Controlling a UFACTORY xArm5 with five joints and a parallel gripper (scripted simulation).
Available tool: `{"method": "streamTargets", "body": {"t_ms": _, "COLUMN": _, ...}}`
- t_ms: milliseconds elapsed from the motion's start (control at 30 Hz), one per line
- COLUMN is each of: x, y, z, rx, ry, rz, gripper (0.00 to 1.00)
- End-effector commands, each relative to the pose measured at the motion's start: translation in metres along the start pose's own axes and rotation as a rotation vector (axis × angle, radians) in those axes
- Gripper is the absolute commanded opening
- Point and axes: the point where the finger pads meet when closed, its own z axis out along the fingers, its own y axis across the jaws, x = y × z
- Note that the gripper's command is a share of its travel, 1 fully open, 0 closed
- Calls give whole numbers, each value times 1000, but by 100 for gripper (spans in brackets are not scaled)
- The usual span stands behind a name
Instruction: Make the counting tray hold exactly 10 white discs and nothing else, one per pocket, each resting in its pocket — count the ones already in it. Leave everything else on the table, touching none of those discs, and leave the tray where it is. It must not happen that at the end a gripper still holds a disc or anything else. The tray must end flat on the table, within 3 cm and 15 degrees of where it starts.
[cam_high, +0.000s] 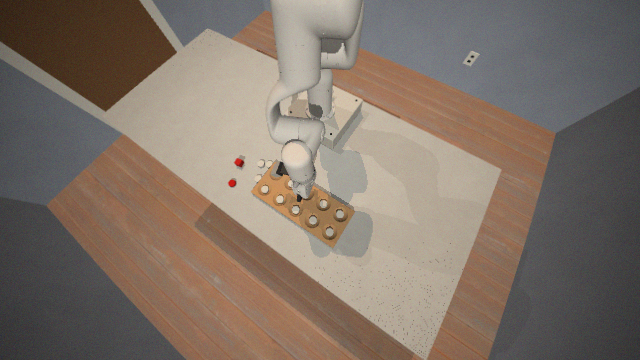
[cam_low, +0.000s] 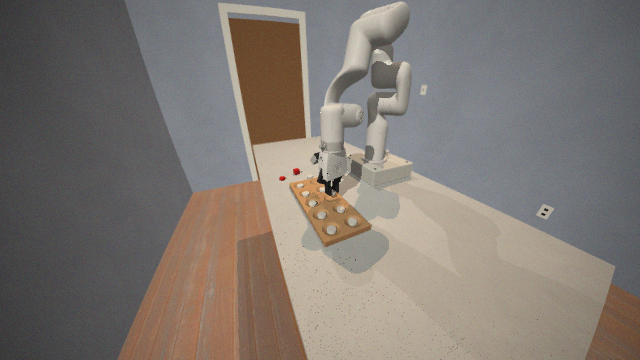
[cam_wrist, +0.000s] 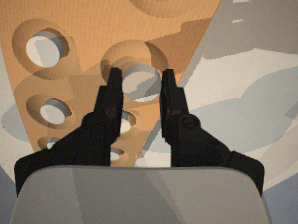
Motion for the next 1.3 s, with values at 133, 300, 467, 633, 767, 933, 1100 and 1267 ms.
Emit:
{"method": "streamTargets", "body": {"t_ms": 133, "x": -1, "y": -6, "z": 8, "rx": 8, "ry": -2, "rz": 0, "gripper": 0}}
{"method": "streamTargets", "body": {"t_ms": 300, "x": -1, "y": -6, "z": 15, "rx": 8, "ry": -2, "rz": 0, "gripper": 0}}
{"method": "streamTargets", "body": {"t_ms": 467, "x": -1, "y": -6, "z": 18, "rx": 8, "ry": -2, "rz": 0, "gripper": 0}}
{"method": "streamTargets", "body": {"t_ms": 633, "x": -1, "y": -6, "z": 18, "rx": 8, "ry": -2, "rz": 0, "gripper": 0}}
{"method": "streamTargets", "body": {"t_ms": 767, "x": -1, "y": -6, "z": 18, "rx": 8, "ry": -2, "rz": 0, "gripper": 0}}
{"method": "streamTargets", "body": {"t_ms": 933, "x": -1, "y": -6, "z": 18, "rx": 8, "ry": -2, "rz": 0, "gripper": 33}}
{"method": "streamTargets", "body": {"t_ms": 1100, "x": -1, "y": -6, "z": 18, "rx": 8, "ry": -2, "rz": 0, "gripper": 33}}
{"method": "streamTargets", "body": {"t_ms": 1267, "x": -1, "y": -6, "z": 18, "rx": 8, "ry": -2, "rz": 0, "gripper": 33}}
